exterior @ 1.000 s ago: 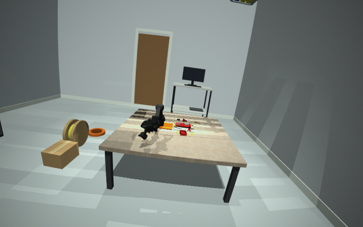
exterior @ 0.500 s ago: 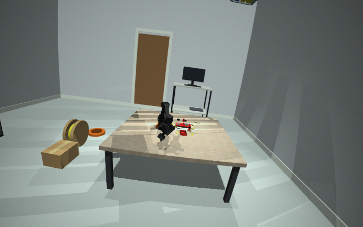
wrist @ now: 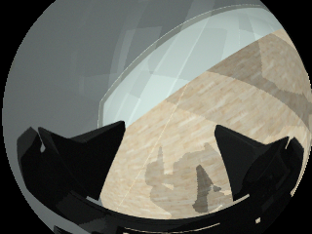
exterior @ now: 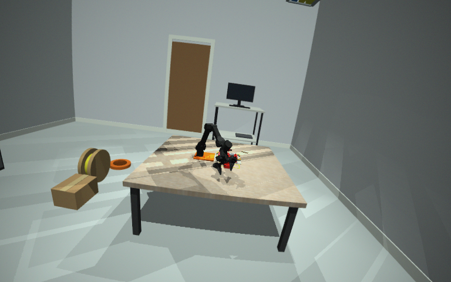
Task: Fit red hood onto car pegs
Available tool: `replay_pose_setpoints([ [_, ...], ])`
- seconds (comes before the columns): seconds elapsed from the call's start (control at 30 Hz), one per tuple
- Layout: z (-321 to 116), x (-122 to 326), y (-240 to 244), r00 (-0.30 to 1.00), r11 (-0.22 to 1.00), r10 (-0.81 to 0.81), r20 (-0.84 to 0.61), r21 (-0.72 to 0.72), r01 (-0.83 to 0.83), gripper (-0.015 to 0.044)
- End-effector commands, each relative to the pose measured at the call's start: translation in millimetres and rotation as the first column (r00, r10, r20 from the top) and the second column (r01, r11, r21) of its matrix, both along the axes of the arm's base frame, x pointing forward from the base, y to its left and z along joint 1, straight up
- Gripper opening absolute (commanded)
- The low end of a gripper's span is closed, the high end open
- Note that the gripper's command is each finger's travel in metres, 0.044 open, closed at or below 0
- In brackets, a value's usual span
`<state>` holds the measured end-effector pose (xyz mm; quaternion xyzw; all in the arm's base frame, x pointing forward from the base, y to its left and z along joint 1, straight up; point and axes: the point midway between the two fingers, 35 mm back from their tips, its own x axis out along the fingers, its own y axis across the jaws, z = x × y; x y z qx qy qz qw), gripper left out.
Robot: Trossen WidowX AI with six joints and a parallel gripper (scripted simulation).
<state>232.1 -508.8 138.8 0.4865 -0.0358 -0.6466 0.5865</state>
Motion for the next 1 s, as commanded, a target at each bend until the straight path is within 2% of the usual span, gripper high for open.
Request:
replay_pose_setpoints([
  [0.0, -6.3, 26.8, 38.5, 0.993, 0.99, 0.107, -0.047, 0.099, -0.102, 0.044],
  [0.23, -17.6, 61.8, 114.3, 0.949, 0.924, 0.293, -0.111, 0.286, -0.252, 0.044],
  [0.47, -23.6, 77.4, 196.0, 0.872, 0.807, 0.468, -0.147, 0.474, -0.353, 0.044],
  [0.87, -16.4, 54.6, 331.0, 0.676, 0.536, 0.718, -0.164, 0.75, -0.388, 0.044],
  [0.97, -14.0, 47.8, 345.2, 0.65, 0.502, 0.743, -0.162, 0.777, -0.38, 0.044],
])
